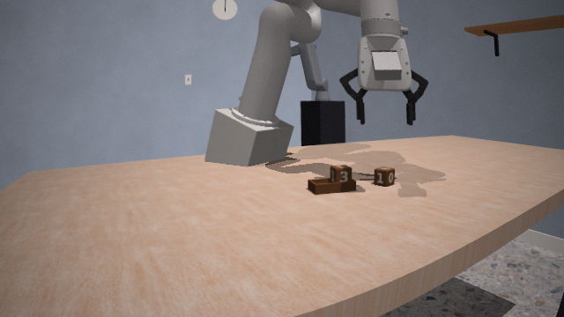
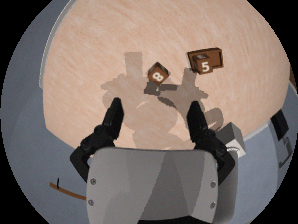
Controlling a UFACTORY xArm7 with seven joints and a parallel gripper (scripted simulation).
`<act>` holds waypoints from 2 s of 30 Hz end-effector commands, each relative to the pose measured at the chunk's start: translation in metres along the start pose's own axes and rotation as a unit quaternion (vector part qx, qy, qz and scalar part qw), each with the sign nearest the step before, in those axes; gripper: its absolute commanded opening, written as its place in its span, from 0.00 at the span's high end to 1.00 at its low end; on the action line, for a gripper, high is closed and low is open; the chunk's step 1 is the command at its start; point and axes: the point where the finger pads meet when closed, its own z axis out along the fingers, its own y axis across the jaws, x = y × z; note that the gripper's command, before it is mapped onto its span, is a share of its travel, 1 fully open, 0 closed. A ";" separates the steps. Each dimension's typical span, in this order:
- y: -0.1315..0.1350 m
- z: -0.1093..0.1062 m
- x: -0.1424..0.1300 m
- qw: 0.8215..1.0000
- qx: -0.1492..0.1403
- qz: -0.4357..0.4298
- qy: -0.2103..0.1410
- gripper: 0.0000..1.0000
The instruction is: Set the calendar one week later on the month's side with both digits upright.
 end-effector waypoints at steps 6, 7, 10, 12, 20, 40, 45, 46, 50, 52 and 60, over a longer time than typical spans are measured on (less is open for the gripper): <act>-0.001 -0.001 0.001 0.992 -0.004 0.129 0.007 0.00; -0.001 0.000 0.001 0.987 -0.004 0.161 0.008 0.00; -0.001 0.000 0.001 0.979 -0.003 0.205 0.008 0.00; -0.001 0.000 0.001 0.972 -0.003 0.233 0.008 0.00; -0.001 0.001 0.001 0.940 -0.002 0.342 0.008 0.00; -0.001 0.004 0.001 0.828 0.000 0.561 0.008 0.00; 0.000 0.005 0.001 0.777 0.000 0.630 0.008 0.00; 0.000 0.005 0.001 0.769 0.000 0.639 0.008 0.00; 0.000 0.006 0.000 0.729 0.000 0.685 0.008 0.00; 0.000 0.007 0.000 0.713 0.000 0.701 0.008 0.00; 0.001 0.008 0.000 0.633 0.001 0.774 0.007 0.00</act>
